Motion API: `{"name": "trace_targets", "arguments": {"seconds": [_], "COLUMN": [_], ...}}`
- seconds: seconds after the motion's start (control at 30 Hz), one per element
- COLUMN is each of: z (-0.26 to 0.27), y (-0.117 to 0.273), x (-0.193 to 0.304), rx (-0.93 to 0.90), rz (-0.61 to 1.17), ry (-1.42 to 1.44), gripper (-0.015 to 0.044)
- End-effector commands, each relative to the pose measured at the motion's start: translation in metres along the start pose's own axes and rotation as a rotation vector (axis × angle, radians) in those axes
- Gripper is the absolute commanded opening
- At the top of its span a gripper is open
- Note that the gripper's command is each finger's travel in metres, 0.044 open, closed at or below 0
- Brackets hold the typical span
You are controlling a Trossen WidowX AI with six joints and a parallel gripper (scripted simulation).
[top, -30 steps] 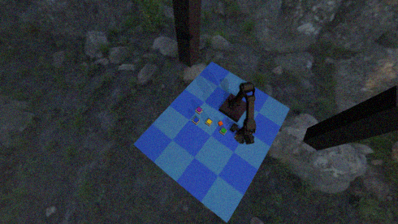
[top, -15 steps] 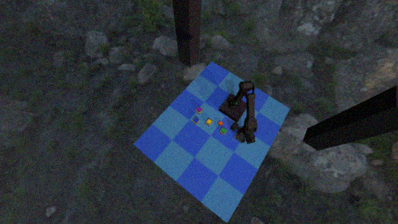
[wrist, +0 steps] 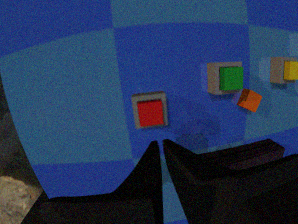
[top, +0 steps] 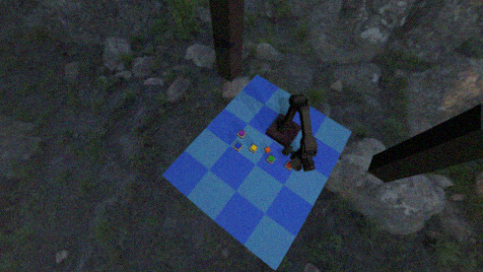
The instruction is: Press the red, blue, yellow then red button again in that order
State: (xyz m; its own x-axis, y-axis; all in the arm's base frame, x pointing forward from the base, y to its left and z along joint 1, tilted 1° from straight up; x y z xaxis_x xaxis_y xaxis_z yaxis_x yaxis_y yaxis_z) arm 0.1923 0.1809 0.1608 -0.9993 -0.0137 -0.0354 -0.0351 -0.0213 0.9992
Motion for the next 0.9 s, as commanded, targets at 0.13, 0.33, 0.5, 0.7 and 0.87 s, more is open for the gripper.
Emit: {"name": "trace_targets", "arguments": {"seconds": [0.13, 0.33, 0.5, 0.7, 0.87], "z": [-0.061, -0.138, -0.212, -0.306, -0.36], "y": [0.002, 0.005, 0.007, 0.009, 0.011], "x": [-0.059, -0.098, -0.112, -0.103, -0.084], "rx": [0.014, 0.022, 0.029, 0.04, 0.046], "rz": [-0.001, -0.005, -0.007, -0.007, -0.006], "ry": [-0.005, -0.004, -0.004, -0.004, -0.004], "gripper": [0.002, 0.002, 0.002, 0.002, 0.002]}}
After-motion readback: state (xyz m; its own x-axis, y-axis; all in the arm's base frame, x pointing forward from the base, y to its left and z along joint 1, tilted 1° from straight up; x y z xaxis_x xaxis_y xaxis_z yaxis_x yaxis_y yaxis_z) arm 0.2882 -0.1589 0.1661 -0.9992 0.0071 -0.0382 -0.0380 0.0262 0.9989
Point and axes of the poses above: the point midway between the two fingers, 35 mm back from their tips, its own y axis back along the fingers, its own z axis across the jaws, x = y × z, the point moved 4 cm from there along y, back along the fingers, and after that the axes turned 2 degrees about y, right-handed, at the moved point
